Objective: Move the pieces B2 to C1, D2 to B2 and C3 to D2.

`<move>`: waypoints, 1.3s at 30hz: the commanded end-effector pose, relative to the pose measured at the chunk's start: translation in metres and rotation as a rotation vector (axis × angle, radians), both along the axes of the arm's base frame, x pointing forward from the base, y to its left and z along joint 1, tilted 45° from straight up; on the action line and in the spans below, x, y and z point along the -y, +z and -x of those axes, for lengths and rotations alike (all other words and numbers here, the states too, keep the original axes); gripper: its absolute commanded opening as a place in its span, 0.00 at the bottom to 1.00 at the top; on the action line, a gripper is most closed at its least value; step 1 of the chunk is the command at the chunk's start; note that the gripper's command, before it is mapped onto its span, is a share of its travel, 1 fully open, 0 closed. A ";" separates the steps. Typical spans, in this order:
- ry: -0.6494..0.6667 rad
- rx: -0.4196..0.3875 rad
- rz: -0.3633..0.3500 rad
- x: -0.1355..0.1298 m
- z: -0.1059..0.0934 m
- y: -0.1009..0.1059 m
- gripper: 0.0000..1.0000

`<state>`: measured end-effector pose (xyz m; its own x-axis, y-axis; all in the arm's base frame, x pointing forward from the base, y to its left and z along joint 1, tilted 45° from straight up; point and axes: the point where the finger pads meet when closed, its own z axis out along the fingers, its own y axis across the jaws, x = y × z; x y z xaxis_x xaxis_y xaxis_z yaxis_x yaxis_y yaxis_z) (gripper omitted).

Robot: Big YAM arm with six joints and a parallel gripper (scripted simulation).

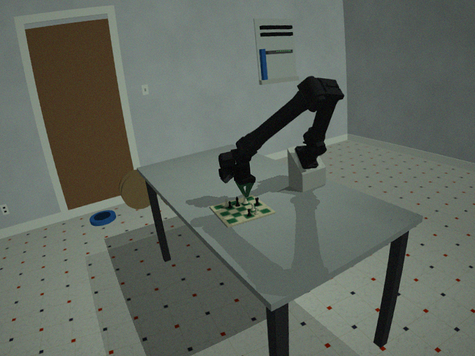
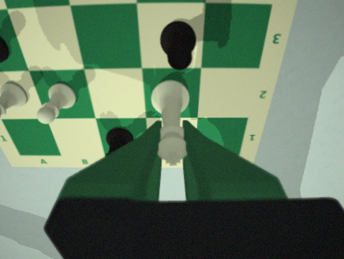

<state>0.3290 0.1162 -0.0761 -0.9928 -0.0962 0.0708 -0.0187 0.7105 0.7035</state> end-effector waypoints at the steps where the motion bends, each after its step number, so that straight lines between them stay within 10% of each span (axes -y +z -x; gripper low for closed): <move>1: 0.010 0.052 -0.002 -0.005 -0.018 0.007 0.00; 39: 0.006 0.015 -0.002 -0.008 -0.007 -0.003 0.00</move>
<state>0.3303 0.1186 -0.0771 -0.9931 -0.0978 0.0647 -0.0241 0.7105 0.7033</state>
